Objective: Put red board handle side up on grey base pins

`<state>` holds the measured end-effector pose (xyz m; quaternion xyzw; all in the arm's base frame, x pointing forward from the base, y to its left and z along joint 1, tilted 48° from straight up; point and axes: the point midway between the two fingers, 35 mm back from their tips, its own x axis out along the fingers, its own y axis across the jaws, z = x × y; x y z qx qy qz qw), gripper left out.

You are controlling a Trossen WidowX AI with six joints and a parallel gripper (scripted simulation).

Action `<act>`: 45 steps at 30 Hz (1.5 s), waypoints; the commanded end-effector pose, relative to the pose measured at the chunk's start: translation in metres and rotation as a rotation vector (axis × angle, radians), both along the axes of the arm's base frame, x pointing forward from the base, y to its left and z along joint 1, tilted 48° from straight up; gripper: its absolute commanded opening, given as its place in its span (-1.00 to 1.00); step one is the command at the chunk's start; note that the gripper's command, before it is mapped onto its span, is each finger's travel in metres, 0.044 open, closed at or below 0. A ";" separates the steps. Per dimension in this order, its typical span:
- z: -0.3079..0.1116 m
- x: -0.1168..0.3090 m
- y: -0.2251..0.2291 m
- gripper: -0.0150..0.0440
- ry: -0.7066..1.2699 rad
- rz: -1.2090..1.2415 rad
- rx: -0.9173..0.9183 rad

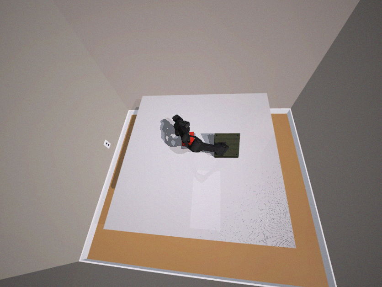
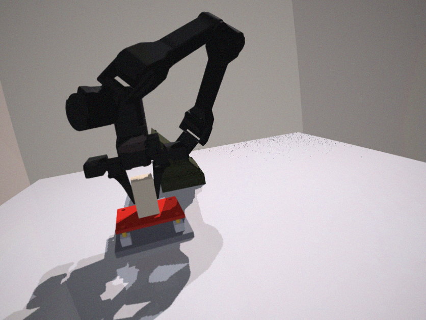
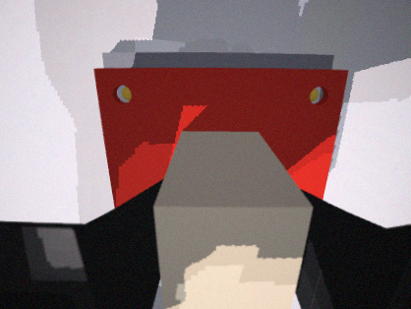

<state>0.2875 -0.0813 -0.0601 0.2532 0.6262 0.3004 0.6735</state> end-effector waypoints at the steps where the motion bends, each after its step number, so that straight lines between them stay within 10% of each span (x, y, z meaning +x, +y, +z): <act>1: -0.002 -0.001 0.002 -0.49 0.009 -0.007 0.007; 16: -0.003 -0.002 0.004 -0.49 0.009 -0.007 0.007; 33: 0.000 -0.001 -0.001 1.00 0.002 -0.002 0.000; 45: 0.031 -0.003 -0.035 1.00 0.006 -0.005 0.001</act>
